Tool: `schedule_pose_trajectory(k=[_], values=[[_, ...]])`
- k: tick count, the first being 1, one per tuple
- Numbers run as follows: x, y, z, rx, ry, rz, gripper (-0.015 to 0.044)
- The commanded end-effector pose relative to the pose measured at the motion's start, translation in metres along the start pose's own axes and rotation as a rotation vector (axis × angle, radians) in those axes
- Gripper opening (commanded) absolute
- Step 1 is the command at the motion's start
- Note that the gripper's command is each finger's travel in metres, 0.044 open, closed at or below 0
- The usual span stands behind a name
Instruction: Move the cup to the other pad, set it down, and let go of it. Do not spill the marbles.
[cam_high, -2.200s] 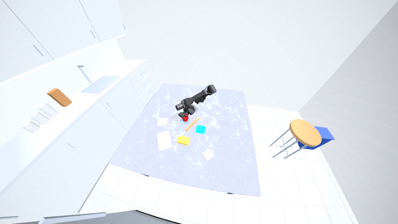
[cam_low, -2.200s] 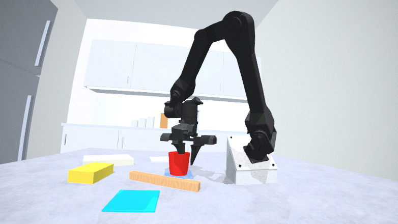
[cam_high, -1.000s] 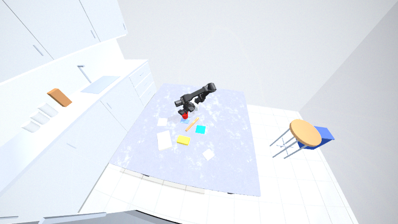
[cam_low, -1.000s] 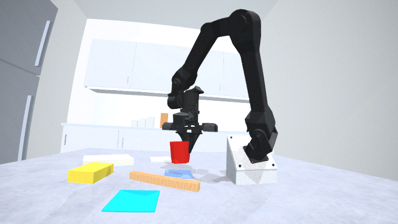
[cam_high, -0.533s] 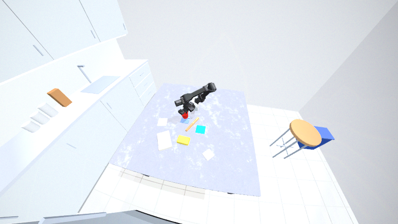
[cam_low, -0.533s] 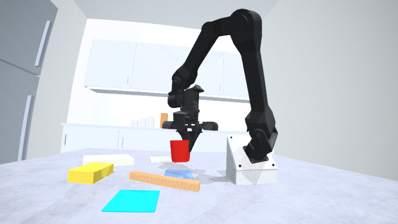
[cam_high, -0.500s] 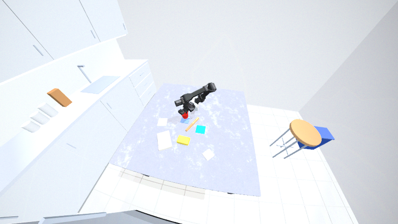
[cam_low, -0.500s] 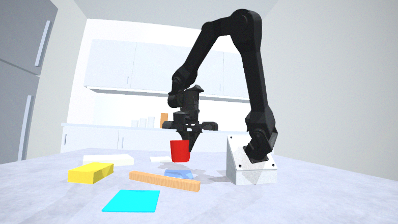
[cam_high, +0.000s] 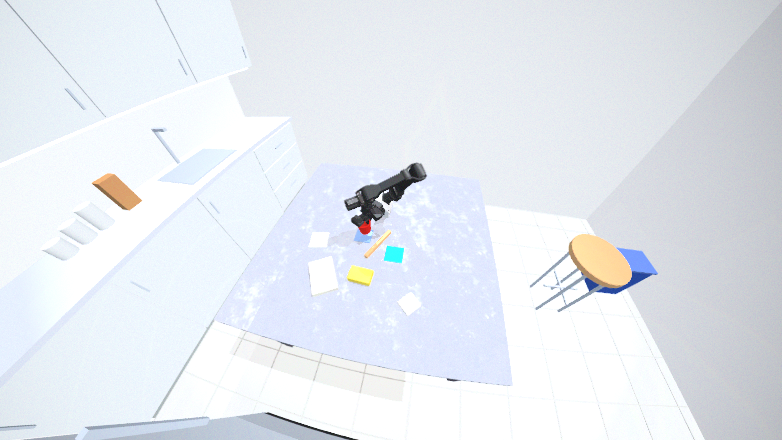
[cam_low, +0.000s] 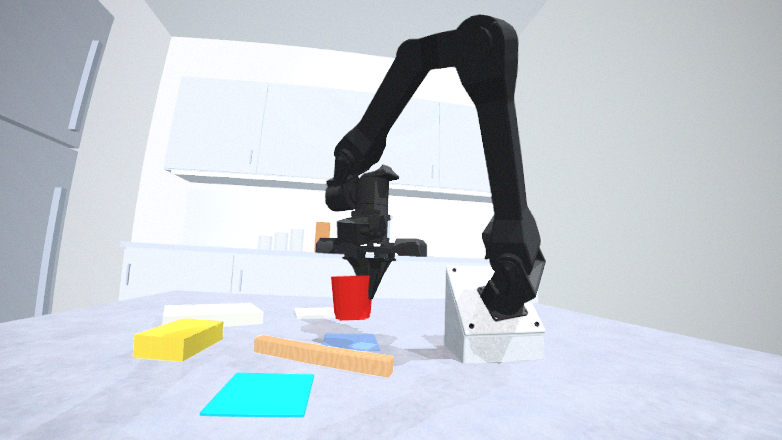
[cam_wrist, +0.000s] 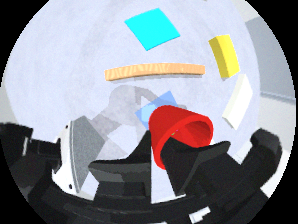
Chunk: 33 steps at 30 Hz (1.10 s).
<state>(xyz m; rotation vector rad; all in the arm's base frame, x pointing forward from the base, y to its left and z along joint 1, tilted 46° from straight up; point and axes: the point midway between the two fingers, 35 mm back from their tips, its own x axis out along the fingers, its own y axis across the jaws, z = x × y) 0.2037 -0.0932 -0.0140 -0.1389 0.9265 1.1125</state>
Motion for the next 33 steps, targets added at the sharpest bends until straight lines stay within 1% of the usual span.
schedule_pose_trajectory(k=[1,33], values=[[-0.001,0.000,0.011,-0.001,-0.002,-0.002,0.0000],[-0.001,0.005,0.091,-0.003,-0.003,-0.002,0.0000]])
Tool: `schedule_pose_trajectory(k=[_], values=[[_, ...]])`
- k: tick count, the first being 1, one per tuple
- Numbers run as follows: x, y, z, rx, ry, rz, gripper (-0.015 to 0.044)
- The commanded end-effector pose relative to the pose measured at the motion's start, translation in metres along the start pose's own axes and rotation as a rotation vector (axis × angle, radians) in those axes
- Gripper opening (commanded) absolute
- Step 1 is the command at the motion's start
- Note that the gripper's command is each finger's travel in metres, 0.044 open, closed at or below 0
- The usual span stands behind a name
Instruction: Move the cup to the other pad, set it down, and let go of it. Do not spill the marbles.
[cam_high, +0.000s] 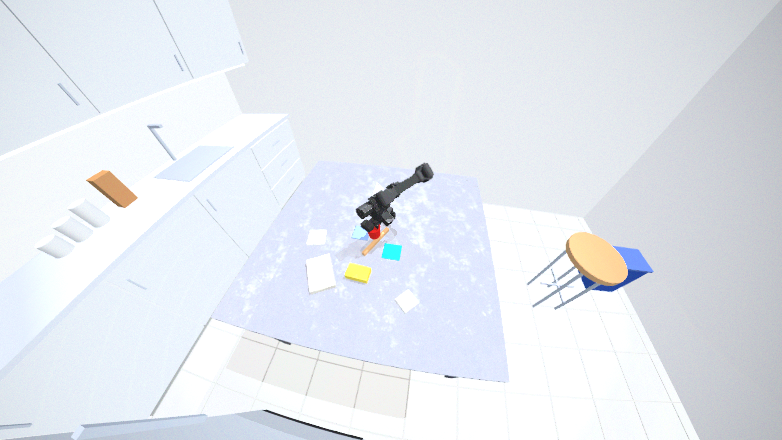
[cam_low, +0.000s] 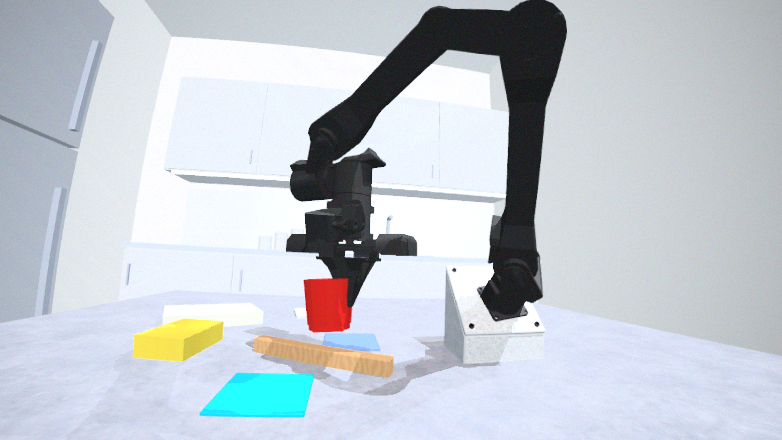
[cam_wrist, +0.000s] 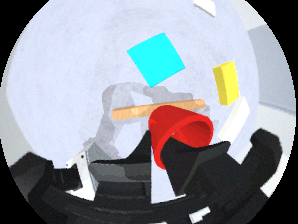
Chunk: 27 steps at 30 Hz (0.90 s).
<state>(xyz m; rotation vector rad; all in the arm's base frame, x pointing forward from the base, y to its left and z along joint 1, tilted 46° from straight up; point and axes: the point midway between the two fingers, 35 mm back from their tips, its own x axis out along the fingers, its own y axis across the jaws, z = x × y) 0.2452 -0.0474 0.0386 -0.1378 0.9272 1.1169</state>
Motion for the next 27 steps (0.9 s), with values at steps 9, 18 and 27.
schedule_pose_trajectory(k=[9,18,27], values=[[-0.002,0.001,0.034,-0.003,-0.005,-0.006,0.0000],[-0.003,0.002,0.059,-0.003,-0.006,-0.006,0.0000],[-0.004,0.004,0.084,-0.004,-0.007,-0.006,0.0000]])
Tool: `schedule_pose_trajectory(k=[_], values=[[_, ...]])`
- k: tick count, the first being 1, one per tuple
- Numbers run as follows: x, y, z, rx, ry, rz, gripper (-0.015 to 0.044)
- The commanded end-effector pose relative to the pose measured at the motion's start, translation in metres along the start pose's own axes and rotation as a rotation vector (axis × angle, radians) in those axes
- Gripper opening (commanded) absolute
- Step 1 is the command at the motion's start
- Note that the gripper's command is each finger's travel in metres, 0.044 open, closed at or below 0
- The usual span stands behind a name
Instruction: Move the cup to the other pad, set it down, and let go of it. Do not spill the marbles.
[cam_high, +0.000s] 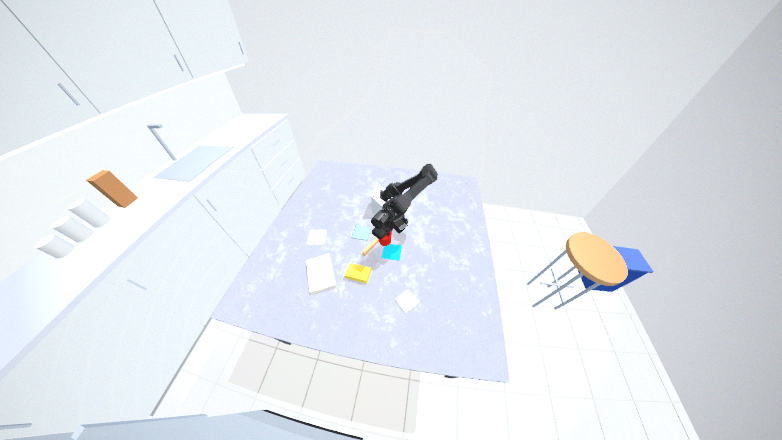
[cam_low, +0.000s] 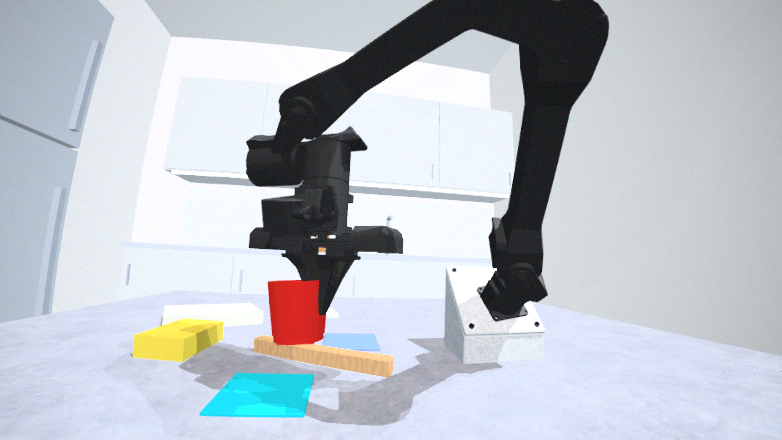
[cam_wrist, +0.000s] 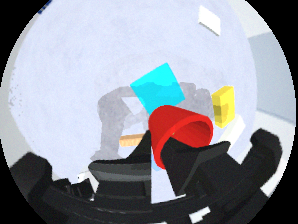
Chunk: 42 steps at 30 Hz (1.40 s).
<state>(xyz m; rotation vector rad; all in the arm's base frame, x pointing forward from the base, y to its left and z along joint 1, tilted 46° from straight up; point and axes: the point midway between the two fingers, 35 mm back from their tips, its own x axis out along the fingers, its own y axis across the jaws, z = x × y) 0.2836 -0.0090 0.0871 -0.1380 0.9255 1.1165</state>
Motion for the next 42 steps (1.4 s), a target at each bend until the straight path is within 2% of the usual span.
schedule_pose_trajectory(k=[1,15,42], values=[[-0.003,0.000,0.014,-0.003,-0.006,-0.005,0.0000],[-0.006,0.002,0.048,-0.004,-0.007,-0.005,0.0000],[0.028,0.002,0.049,-0.004,-0.008,-0.005,0.0000]])
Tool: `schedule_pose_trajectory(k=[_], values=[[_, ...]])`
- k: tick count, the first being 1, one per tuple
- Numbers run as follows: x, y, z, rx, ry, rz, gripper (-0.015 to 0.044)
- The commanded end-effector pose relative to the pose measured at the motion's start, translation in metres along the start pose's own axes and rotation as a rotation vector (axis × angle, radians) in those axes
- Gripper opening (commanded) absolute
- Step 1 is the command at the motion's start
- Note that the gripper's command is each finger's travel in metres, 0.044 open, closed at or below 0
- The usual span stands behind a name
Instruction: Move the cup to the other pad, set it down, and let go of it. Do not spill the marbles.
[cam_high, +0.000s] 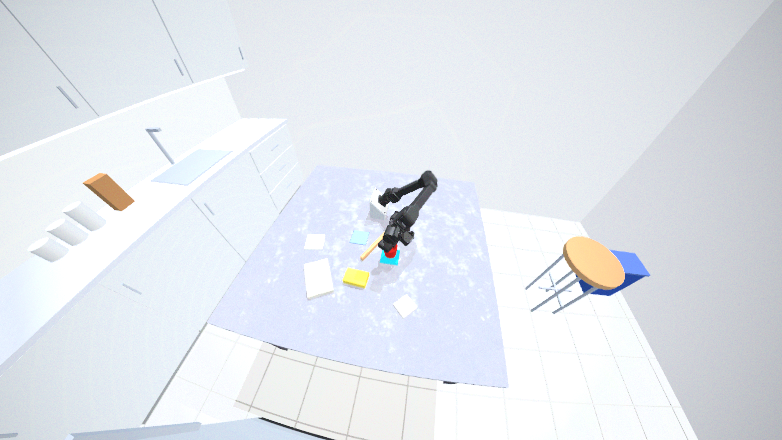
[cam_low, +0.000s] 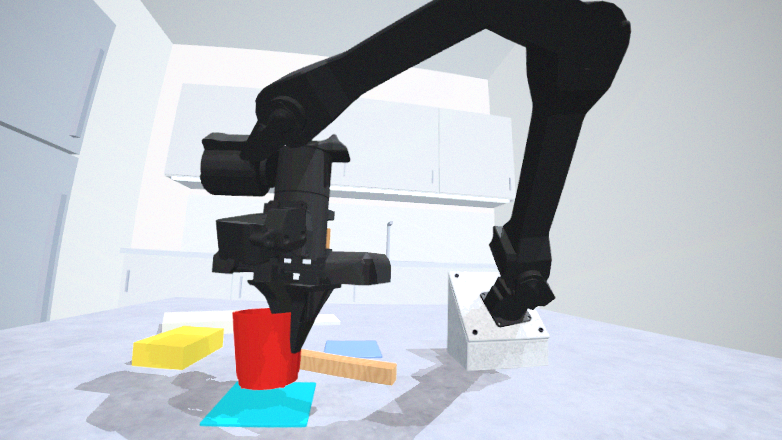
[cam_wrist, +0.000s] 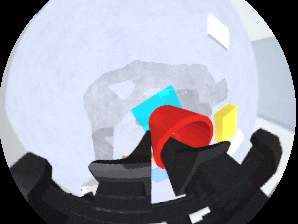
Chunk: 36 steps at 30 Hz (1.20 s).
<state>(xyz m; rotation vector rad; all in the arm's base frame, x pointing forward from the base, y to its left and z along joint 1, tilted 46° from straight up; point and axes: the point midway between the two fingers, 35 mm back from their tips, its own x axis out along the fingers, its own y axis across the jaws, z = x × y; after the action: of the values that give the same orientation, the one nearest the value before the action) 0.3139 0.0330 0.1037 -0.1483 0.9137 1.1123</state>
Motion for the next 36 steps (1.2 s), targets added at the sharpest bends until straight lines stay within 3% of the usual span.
schedule_pose_trajectory(k=[1,24,29,36], values=[[0.007,0.001,-0.001,0.007,-0.003,0.005,0.0000],[0.015,0.001,0.000,-0.001,-0.001,0.002,0.0000],[0.015,0.001,0.000,-0.001,-0.001,0.002,0.0128],[0.014,0.001,0.000,0.000,-0.001,0.002,0.0128]])
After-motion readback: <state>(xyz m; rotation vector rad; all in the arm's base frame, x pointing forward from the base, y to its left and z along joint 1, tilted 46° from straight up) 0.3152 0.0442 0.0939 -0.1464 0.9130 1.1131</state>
